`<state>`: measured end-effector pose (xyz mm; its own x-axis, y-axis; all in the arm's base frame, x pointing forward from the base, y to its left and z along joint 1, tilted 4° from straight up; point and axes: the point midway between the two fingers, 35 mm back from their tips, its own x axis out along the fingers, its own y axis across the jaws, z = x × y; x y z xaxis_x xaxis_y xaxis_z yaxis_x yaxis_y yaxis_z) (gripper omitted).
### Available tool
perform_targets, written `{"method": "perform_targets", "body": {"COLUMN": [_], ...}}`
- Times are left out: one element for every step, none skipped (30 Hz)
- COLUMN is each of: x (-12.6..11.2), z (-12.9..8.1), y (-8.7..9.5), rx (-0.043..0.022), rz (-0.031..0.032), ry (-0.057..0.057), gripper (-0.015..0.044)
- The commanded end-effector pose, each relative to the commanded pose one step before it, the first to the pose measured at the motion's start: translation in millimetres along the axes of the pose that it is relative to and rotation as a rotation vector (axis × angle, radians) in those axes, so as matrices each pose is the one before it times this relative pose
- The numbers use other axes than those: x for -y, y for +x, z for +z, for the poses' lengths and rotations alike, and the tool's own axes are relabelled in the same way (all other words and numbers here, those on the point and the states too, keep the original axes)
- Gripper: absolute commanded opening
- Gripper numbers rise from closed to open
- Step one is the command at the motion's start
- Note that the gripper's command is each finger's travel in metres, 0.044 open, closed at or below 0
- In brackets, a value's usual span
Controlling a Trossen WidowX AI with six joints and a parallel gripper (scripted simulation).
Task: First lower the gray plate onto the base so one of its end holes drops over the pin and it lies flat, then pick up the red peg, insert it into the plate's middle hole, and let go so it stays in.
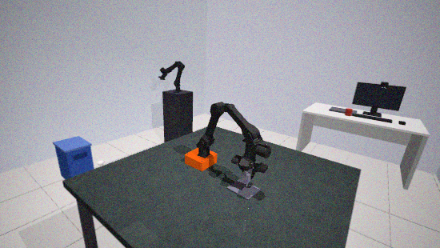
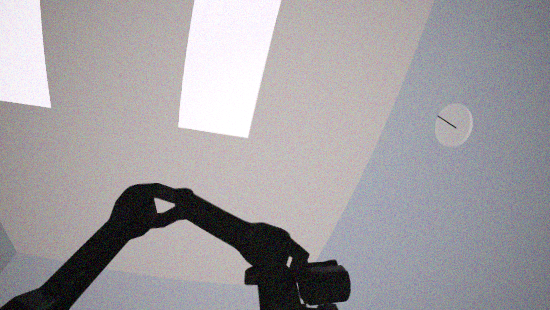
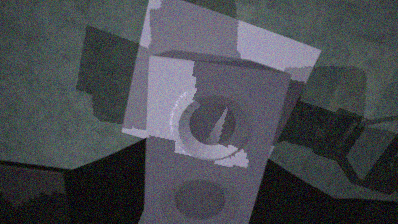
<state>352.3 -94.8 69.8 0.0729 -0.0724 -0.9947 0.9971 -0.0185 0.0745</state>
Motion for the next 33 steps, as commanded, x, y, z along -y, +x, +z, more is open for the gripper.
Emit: {"method": "perform_targets", "body": {"x": [4.49,0.77,0.63,0.38,0.13,-0.18,0.00,-0.04,0.00,0.07,0.05,0.00,0.00,0.00,0.00,0.00,0.00,0.00,0.00,0.00,0.00,0.00,0.00,0.00,0.00,0.00,0.00,0.00,0.00,0.00,-0.08,-0.01,-0.02], "z": [9.07,2.75,2.19,1.31,0.44,0.00,0.00,0.02,0.00,-0.03,-0.03,0.00,0.00,0.00,0.00,0.00,0.00,0.00,0.00,0.00,0.00,0.00,0.00,0.00,0.00,0.00,0.00,0.00,0.00,0.00,-0.70,0.00,0.00], "y": [7.08,1.41,1.12,0.67,0.22,-0.14,0.00,-0.12,0.00,0.13,0.09,0.00,0.00,0.00,0.00,0.00,0.00,0.00,0.00,0.00,0.00,0.00,0.00,0.00,0.00,0.00,0.00,0.00,0.00,0.00,0.39,0.53,0.93], "rx": [-0.00453,0.00027,0.00022,0.00013,0.00004,0.00000,0.00000,0.00000,0.00000,0.00000,0.00000,0.00000,0.00000,0.00000,0.00000,0.00000,0.00000,0.00000,0.00000,0.00000,0.00000,0.00000,0.00000,0.00000,0.00000,0.00000,0.00000,0.00000,0.00000,0.00000,-0.00007,0.00000,0.00000], "rz": [-0.00457,0.00009,0.00007,0.00004,0.00001,0.00002,0.00000,0.00000,0.00000,-0.00001,0.00000,0.00000,0.00000,0.00000,0.00000,0.00000,0.00000,0.00000,0.00000,0.00000,0.00000,0.00000,0.00000,0.00000,0.00000,0.00000,0.00000,0.00000,0.00000,0.00000,0.00001,0.00000,0.00000], "ry": [0.0099,0.0038,0.0030,0.0018,0.0006,0.0000,0.0000,0.0000,0.0000,0.0000,0.0000,0.0000,0.0000,0.0000,0.0000,0.0000,0.0000,0.0000,0.0000,0.0000,0.0000,0.0000,0.0000,0.0000,0.0000,0.0000,0.0000,0.0000,0.0000,0.0000,0.0000,0.0000,0.0000], "gripper": [0.0000,0.0000,0.0000,0.0000,0.0000,0.0000,0.0000,0.0000,0.0000,0.0000,0.0000,0.0000,0.0000,0.0000,0.0000,0.0000,0.0000,0.0000,0.0000,0.0000,0.0000,0.0000,0.0000,0.0000,0.0000,0.0000,0.0000,0.0000,0.0000,0.0000,0.0000,0.0000,0.0000]}}
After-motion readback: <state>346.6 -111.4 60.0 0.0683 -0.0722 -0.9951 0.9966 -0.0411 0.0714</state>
